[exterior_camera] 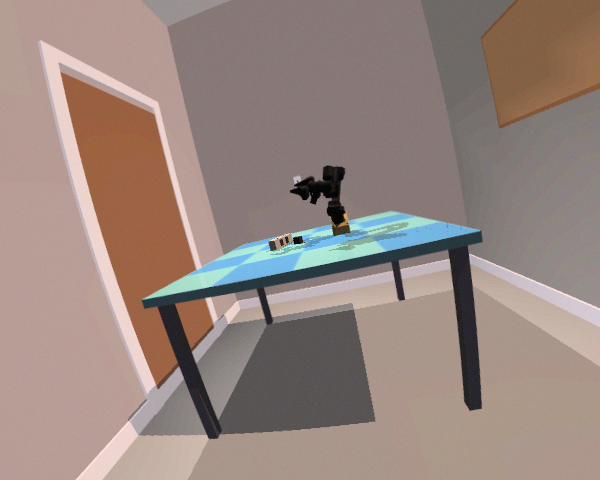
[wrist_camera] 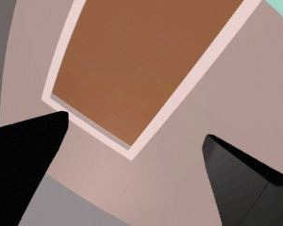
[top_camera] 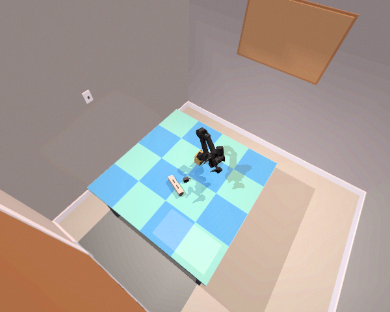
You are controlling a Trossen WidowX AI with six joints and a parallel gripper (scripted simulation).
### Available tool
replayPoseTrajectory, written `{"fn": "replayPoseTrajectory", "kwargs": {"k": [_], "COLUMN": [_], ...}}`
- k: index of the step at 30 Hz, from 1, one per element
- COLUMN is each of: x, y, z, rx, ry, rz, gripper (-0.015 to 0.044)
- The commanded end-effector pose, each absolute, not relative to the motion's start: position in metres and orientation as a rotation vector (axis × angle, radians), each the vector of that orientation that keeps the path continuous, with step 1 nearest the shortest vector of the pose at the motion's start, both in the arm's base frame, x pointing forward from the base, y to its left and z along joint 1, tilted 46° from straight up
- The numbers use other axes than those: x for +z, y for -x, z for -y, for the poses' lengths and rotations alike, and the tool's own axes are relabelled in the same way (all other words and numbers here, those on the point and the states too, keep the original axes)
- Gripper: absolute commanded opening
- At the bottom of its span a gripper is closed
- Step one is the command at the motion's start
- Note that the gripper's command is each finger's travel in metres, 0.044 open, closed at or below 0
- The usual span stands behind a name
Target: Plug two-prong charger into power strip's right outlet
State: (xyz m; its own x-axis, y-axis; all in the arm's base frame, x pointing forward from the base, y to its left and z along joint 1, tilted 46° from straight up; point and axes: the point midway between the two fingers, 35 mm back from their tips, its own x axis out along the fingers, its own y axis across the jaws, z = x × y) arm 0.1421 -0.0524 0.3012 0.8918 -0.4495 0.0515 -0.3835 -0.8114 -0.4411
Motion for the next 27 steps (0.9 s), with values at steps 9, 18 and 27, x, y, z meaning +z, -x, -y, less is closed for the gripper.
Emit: {"fn": "replayPoseTrajectory", "kwargs": {"k": [9, 18, 27], "x": [0.324, 0.343, 0.348], "y": [-0.151, -0.168, -0.193], "z": [0.039, 0.019, -0.002], "rx": [-0.286, -0.321, -0.298], "ry": [2.934, 3.301, 3.622], "rz": [-0.722, -0.856, -0.944], "gripper": [0.044, 0.044, 0.044]}}
